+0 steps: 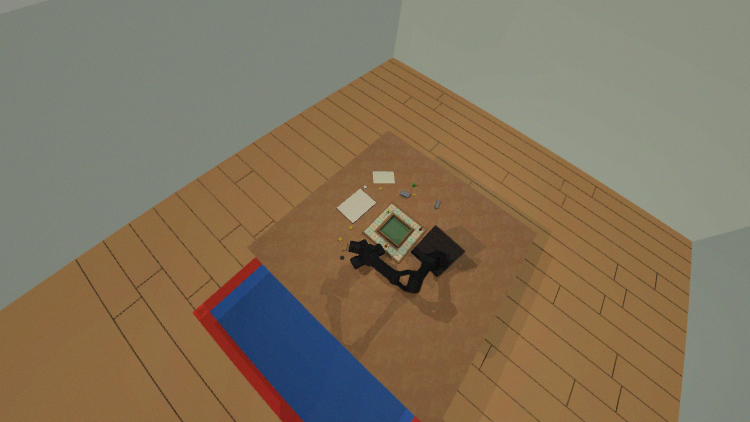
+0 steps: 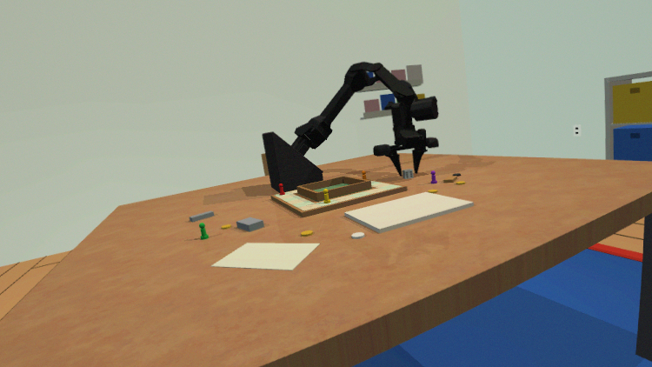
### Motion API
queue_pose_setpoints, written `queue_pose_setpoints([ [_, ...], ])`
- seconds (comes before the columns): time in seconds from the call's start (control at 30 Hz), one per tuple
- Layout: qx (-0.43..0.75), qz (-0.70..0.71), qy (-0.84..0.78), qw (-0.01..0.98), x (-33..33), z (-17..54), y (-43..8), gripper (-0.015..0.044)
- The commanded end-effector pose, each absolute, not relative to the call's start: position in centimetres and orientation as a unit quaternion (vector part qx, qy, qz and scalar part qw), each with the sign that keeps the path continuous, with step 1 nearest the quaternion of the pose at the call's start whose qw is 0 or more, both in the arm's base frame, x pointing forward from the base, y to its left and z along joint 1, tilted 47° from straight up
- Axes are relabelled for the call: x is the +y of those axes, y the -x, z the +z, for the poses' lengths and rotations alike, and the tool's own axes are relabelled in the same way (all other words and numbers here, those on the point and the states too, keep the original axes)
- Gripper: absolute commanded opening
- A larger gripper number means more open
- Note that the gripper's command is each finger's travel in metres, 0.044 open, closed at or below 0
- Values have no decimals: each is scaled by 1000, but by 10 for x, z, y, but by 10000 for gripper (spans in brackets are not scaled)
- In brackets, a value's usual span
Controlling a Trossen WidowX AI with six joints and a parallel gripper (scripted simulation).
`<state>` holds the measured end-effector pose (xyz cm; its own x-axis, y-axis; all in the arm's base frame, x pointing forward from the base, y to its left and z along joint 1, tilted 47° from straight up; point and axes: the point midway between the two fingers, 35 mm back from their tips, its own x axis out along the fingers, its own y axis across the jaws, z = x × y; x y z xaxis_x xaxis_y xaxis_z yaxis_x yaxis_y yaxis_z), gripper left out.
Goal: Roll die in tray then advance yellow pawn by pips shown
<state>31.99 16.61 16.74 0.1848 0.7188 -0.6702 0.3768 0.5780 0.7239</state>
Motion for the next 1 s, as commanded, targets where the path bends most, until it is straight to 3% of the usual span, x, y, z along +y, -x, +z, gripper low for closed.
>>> queue_pose_setpoints([
  [0.0, 624, 132, -440, 632, 166, 165, -320, 144],
  [0.3, 624, 132, -440, 632, 166, 165, -320, 84],
  [0.43, 625, 131, -438, 633, 158, 171, -320, 0],
  [0.97, 627, 128, -436, 633, 80, 235, -303, 0],
])
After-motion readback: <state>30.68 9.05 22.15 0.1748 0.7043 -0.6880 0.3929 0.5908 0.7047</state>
